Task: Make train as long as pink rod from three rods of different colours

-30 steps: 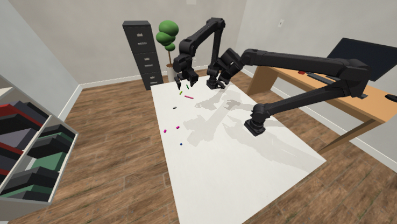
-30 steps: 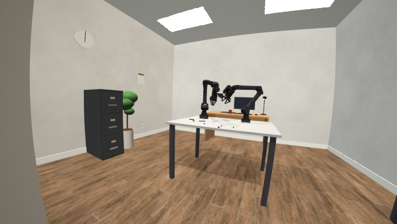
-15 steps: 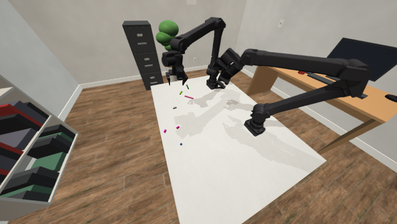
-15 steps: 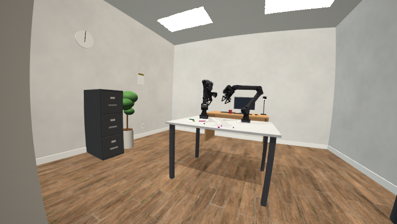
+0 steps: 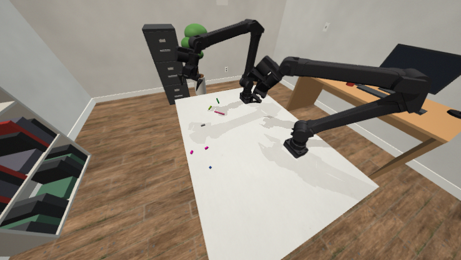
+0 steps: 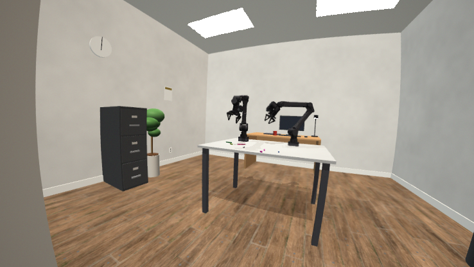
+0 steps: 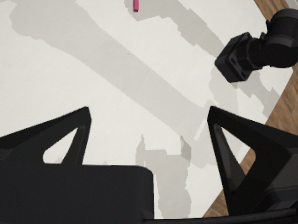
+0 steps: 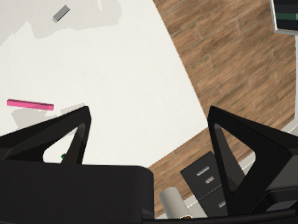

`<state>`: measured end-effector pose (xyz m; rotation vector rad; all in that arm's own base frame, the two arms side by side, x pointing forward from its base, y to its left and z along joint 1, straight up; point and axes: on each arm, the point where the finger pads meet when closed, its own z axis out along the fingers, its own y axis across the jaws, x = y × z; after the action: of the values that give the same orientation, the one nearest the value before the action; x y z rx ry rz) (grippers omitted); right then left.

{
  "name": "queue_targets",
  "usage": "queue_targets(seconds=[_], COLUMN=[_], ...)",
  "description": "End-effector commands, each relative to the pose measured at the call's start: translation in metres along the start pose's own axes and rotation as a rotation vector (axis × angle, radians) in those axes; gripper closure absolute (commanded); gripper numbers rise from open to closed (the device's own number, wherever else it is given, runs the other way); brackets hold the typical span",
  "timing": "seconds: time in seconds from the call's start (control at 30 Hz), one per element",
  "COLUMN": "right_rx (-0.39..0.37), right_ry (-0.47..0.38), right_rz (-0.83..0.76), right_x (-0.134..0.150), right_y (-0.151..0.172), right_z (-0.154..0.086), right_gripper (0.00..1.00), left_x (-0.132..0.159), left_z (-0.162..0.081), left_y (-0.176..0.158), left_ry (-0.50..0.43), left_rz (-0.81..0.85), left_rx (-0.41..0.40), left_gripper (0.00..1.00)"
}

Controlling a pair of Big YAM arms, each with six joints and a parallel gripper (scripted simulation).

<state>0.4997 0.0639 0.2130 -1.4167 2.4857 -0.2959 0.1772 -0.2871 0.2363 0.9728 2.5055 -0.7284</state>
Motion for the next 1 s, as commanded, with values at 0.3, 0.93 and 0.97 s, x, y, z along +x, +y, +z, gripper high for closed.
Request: queue_targets(seconds=[0.3, 0.93, 0.97], right_rx=[0.229, 0.682, 0.713], right_ry=[-0.076, -0.133, -0.136], right_rz=[0.456, 1.119, 1.154], right_x=[0.108, 0.368, 0.384], right_y=[-0.106, -0.194, -0.194], right_z=[-0.027, -0.113, -0.120], right_gripper=[0.00, 0.00, 0.00], left_x=[-0.016, -0.016, -0.016], left_z=[-0.011, -0.011, -0.011], left_y=[-0.007, -0.007, -0.007], left_ry=[-0.038, -0.038, -0.038], left_rz=[0.011, 0.011, 0.011], left_rx=[0.009, 0.009, 0.009], left_gripper=[0.00, 0.00, 0.00])
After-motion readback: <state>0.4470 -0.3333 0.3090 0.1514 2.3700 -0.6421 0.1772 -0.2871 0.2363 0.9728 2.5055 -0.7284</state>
